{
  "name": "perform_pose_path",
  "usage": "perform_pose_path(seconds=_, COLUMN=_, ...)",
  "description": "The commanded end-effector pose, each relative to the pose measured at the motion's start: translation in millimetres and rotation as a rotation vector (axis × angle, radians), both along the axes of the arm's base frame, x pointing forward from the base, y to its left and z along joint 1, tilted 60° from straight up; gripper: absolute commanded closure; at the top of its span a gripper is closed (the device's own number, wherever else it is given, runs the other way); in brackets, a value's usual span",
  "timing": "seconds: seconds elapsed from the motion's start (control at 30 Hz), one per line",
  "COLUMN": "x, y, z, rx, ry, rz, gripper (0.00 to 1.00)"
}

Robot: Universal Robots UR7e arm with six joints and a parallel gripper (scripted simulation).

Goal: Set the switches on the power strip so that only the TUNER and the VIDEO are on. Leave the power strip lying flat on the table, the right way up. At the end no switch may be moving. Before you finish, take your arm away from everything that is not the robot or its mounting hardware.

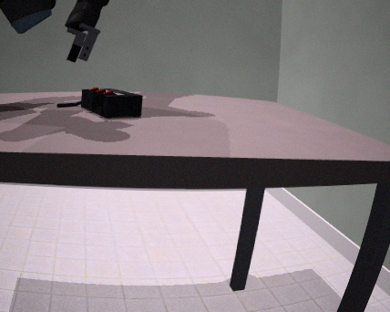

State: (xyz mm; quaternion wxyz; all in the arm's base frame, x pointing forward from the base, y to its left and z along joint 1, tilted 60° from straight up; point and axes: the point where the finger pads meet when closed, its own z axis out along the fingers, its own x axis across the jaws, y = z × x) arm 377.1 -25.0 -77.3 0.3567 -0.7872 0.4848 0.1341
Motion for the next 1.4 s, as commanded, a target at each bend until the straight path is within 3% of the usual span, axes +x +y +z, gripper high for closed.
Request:
perform_pose_path(seconds=0.0, x=0.1, y=-0.5, z=0.0, rx=-0.001, ry=0.000, rz=-0.001, gripper=0.00)
perform_pose_path(seconds=0.6, x=1.1, y=-1.4, z=1.6, rx=0.006, ry=-0.015, rz=0.002, gripper=0.00)
perform_pose_path(seconds=0.73, x=5.8, y=-6.6, z=9.7, rx=0.034, ry=-0.090, rz=0.010, gripper=0.00)
perform_pose_path(seconds=0.8, x=5.8, y=-6.6, z=9.7, rx=0.034, ry=-0.090, rz=0.010, gripper=0.00)
perform_pose_path(seconds=0.97, x=16.0, y=-21.6, z=28.2, rx=0.078, ry=-0.261, rz=0.017, gripper=0.00)
perform_pose_path(seconds=1.23, x=26.0, y=-43.2, z=48.4, rx=0.094, ry=-0.452, rz=0.006, gripper=0.00)
perform_pose_path(seconds=1.37, x=27.4, y=-47.4, z=51.7, rx=0.093, ry=-0.484, rz=0.002, gripper=0.00)
